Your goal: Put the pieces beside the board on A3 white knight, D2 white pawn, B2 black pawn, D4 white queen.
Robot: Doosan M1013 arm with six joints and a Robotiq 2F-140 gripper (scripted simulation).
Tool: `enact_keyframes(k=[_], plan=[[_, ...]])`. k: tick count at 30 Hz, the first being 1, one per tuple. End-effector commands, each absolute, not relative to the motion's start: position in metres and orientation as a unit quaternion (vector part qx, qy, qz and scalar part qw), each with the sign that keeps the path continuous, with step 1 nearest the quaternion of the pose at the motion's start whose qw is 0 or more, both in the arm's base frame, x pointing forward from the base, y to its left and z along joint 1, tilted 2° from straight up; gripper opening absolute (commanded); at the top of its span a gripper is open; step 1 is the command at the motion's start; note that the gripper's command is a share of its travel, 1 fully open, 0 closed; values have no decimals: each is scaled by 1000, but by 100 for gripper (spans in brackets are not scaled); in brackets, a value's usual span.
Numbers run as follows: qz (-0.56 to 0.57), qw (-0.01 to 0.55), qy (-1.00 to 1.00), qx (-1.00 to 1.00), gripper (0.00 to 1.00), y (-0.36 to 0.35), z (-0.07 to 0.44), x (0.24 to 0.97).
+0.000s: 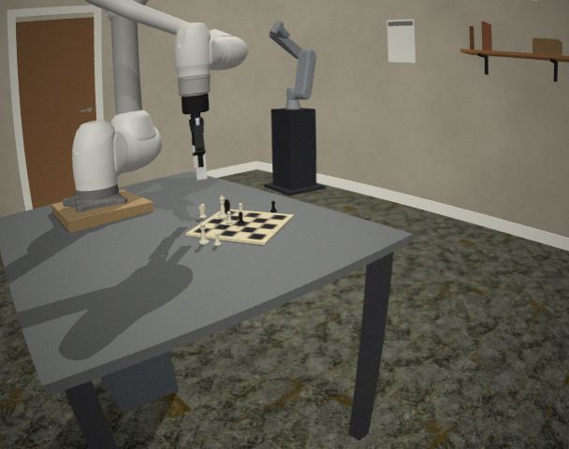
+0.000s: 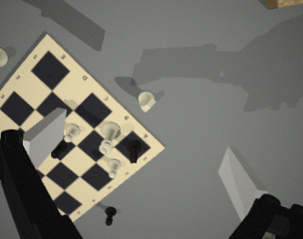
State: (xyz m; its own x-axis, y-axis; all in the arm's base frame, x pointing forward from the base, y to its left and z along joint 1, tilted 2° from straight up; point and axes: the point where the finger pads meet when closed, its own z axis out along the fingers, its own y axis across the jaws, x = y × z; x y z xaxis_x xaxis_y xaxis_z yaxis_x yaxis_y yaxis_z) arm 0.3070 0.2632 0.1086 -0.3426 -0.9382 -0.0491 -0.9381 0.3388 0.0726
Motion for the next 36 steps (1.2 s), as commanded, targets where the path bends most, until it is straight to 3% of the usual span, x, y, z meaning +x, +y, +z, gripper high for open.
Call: enact_keyframes(k=[1, 9, 10, 36], plan=[[-33, 5, -890, 454, 100, 263, 102, 307], [-21, 11, -965, 260, 100, 263, 101, 307], [-17, 12, -970, 241, 22, 263, 101, 307], [-17, 12, -971, 240, 22, 263, 101, 307]])
